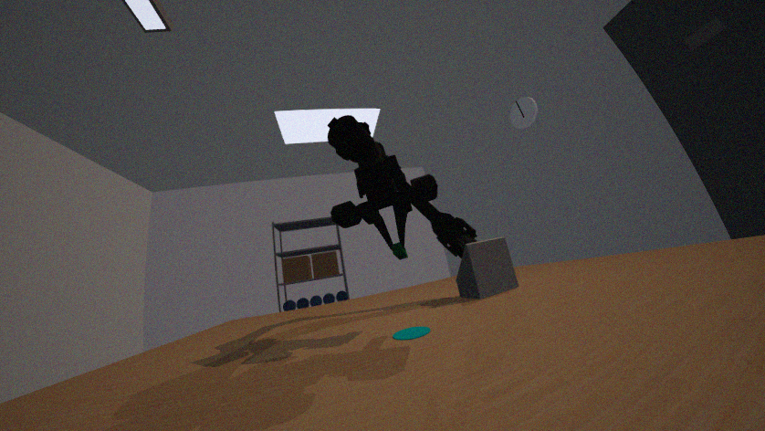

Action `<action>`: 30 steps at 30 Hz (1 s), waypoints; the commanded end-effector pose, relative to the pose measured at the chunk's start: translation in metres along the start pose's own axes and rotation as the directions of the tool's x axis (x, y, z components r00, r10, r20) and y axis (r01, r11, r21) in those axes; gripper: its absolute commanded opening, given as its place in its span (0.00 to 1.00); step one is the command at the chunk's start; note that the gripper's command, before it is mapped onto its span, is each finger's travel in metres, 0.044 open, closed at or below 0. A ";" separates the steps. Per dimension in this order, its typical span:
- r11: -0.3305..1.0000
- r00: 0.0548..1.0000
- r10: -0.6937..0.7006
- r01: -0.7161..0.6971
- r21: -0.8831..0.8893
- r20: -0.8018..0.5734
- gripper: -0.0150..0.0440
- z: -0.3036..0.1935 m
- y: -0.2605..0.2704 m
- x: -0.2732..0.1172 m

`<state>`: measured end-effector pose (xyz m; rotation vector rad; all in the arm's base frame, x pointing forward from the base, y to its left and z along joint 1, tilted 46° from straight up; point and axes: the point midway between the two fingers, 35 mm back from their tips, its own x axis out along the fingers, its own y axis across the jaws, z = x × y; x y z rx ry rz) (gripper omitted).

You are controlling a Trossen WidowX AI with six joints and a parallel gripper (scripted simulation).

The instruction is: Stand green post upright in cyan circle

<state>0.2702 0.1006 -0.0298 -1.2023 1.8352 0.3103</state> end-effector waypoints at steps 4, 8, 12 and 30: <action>0.999 0.999 0.041 -0.041 -0.004 0.036 0.29 -0.001 0.003 0.006; 0.998 0.997 0.059 -0.059 -0.003 0.057 0.29 -0.001 0.003 0.008; 0.997 0.994 0.077 -0.077 -0.003 0.080 0.29 -0.001 0.004 0.010; 0.989 0.972 0.147 -0.148 -0.008 0.186 0.29 -0.001 0.006 0.019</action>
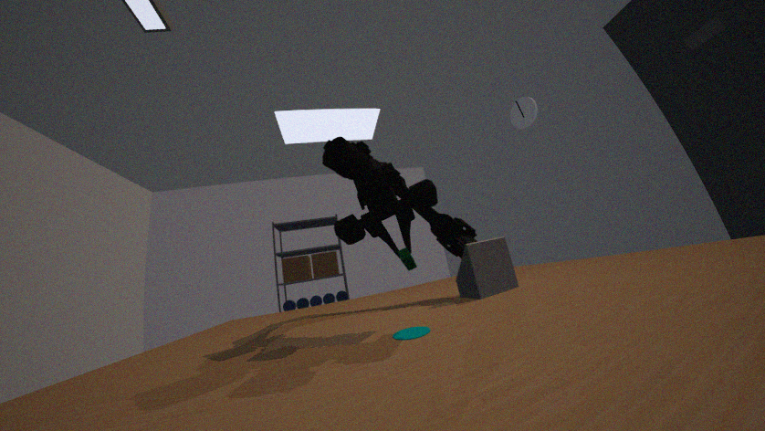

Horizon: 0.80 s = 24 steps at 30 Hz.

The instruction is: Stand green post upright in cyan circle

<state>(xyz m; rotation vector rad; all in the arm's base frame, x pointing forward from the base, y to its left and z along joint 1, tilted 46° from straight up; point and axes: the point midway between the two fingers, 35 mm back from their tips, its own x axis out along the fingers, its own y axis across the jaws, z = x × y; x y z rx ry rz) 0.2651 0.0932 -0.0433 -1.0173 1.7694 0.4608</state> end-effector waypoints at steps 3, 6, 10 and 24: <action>1.000 0.999 0.029 -0.028 -0.006 0.036 0.29 -0.002 0.002 0.004; 0.999 0.998 0.039 -0.039 -0.006 0.055 0.29 -0.002 0.002 0.005; 0.999 0.995 0.052 -0.051 -0.007 0.080 0.29 -0.002 0.002 0.006; 0.996 0.981 0.092 -0.090 -0.015 0.171 0.29 -0.002 0.002 0.011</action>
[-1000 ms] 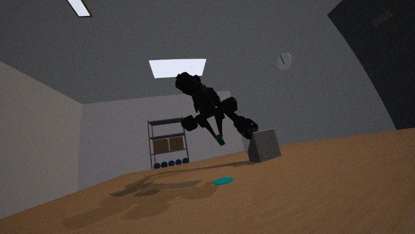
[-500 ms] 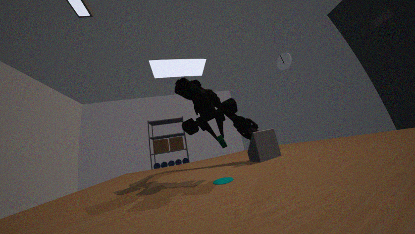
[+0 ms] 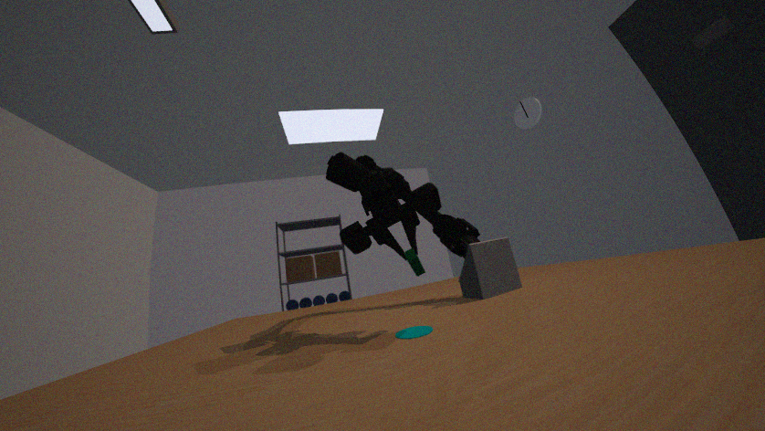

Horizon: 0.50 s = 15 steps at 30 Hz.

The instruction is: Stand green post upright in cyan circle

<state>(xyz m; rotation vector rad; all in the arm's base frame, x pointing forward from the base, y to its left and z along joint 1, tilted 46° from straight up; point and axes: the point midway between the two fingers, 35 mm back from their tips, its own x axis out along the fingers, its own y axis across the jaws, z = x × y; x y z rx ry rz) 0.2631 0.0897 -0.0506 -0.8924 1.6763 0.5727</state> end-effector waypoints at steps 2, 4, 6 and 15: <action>1.000 0.999 0.019 -0.019 -0.007 0.033 0.29 -0.002 0.001 0.003; 1.000 0.999 0.024 -0.024 -0.008 0.047 0.29 -0.002 0.001 0.003; 1.000 0.998 0.029 -0.028 -0.009 0.061 0.29 -0.002 0.001 0.003; 0.999 0.991 0.047 -0.045 -0.016 0.122 0.29 -0.002 0.001 0.005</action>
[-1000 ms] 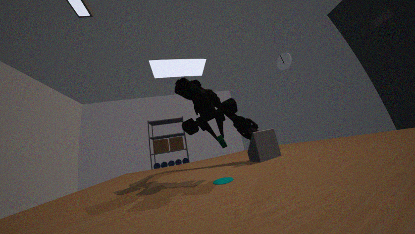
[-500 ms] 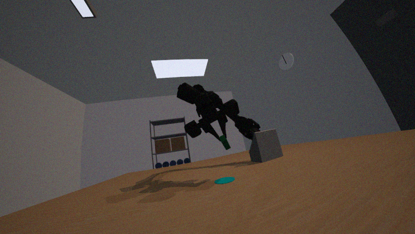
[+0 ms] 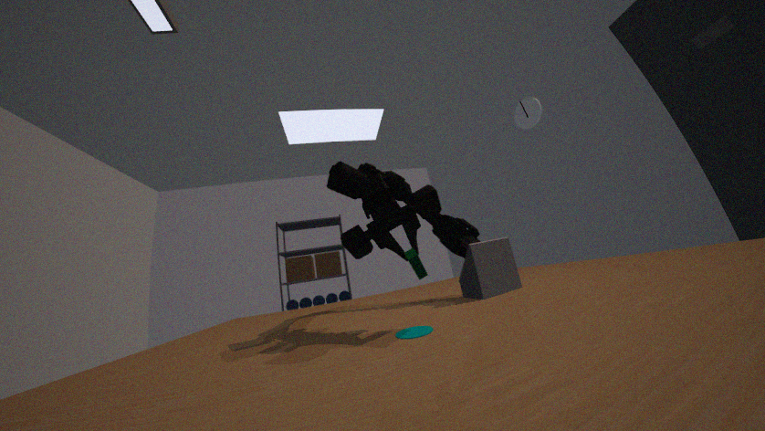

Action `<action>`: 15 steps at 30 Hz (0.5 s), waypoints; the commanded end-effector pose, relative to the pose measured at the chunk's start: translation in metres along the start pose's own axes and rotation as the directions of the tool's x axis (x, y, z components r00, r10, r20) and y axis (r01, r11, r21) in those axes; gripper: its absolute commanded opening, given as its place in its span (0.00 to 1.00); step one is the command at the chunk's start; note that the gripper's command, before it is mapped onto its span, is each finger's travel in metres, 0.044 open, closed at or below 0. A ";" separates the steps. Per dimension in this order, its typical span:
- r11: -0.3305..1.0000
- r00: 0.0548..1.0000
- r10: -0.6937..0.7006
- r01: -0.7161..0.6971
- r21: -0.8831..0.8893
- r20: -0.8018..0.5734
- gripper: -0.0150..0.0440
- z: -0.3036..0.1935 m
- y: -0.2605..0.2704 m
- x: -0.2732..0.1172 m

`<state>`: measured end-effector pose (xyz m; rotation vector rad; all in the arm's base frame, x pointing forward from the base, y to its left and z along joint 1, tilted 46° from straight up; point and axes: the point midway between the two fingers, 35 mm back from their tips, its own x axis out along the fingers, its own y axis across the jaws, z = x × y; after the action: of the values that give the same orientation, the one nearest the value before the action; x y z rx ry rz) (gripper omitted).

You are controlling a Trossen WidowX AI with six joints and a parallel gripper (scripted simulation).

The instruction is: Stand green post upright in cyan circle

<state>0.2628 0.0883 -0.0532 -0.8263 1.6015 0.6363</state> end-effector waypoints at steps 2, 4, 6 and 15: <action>1.000 0.999 0.015 -0.015 -0.008 0.035 0.29 -0.002 0.001 0.002; 1.000 0.999 0.019 -0.018 -0.010 0.049 0.29 -0.002 0.001 0.002; 1.000 0.998 0.022 -0.021 -0.011 0.063 0.29 -0.002 0.001 0.002; 0.999 0.991 0.034 -0.031 -0.020 0.127 0.29 -0.002 0.001 0.003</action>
<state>0.2630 0.0871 -0.0543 -0.7703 1.5158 0.6941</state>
